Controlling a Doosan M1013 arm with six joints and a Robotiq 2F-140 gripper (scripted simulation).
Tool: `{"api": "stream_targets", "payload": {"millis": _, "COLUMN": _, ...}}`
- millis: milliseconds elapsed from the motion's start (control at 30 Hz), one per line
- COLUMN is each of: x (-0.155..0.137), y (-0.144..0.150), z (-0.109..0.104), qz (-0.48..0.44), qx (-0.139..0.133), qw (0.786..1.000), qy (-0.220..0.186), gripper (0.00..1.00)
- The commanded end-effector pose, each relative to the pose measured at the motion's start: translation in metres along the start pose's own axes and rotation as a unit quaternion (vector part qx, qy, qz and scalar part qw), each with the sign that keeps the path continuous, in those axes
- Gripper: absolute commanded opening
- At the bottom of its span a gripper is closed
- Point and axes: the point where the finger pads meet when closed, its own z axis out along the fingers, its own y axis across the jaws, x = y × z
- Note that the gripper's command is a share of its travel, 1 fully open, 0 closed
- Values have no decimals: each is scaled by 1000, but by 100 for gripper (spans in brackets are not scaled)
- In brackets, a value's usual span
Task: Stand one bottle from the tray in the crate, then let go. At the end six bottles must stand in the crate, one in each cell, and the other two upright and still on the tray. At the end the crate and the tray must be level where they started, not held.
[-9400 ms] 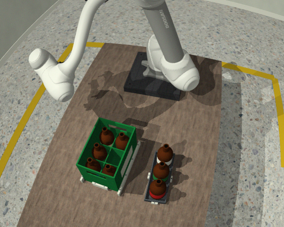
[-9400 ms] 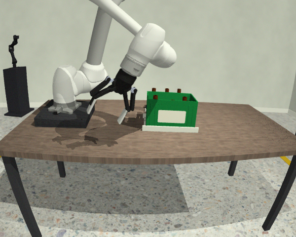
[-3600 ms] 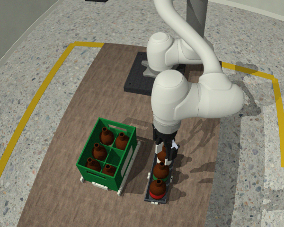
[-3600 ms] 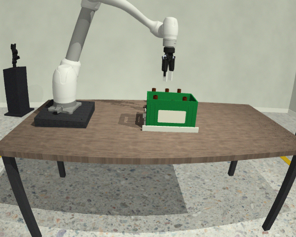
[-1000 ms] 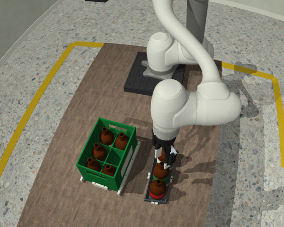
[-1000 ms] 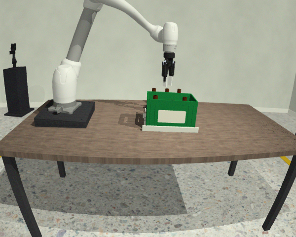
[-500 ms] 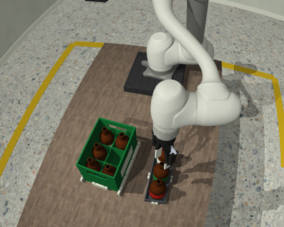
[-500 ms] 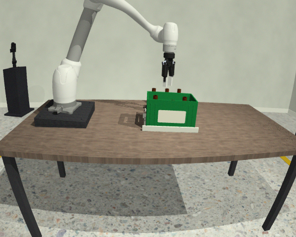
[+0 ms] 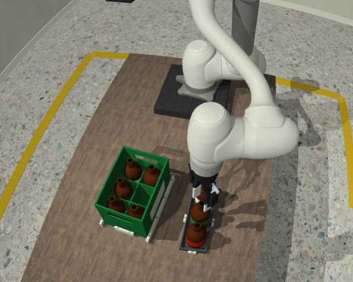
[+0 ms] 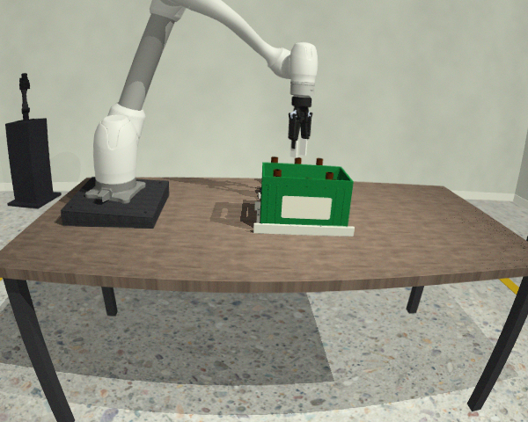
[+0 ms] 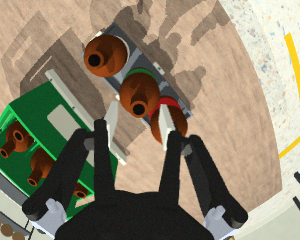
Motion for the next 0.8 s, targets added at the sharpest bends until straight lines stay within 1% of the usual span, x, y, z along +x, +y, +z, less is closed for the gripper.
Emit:
{"api": "stream_targets", "payload": {"millis": 0, "x": 0, "y": 0, "z": 3, "qz": 0, "qx": 0, "qw": 1000, "qy": 0, "gripper": 38}}
{"api": "stream_targets", "payload": {"millis": 600, "x": 0, "y": 0, "z": 22, "qz": 0, "qx": 0, "qw": 1000, "qy": 0, "gripper": 38}}
{"api": "stream_targets", "payload": {"millis": 767, "x": 0, "y": 0, "z": 24, "qz": 0, "qx": 0, "qw": 1000, "qy": 0, "gripper": 38}}
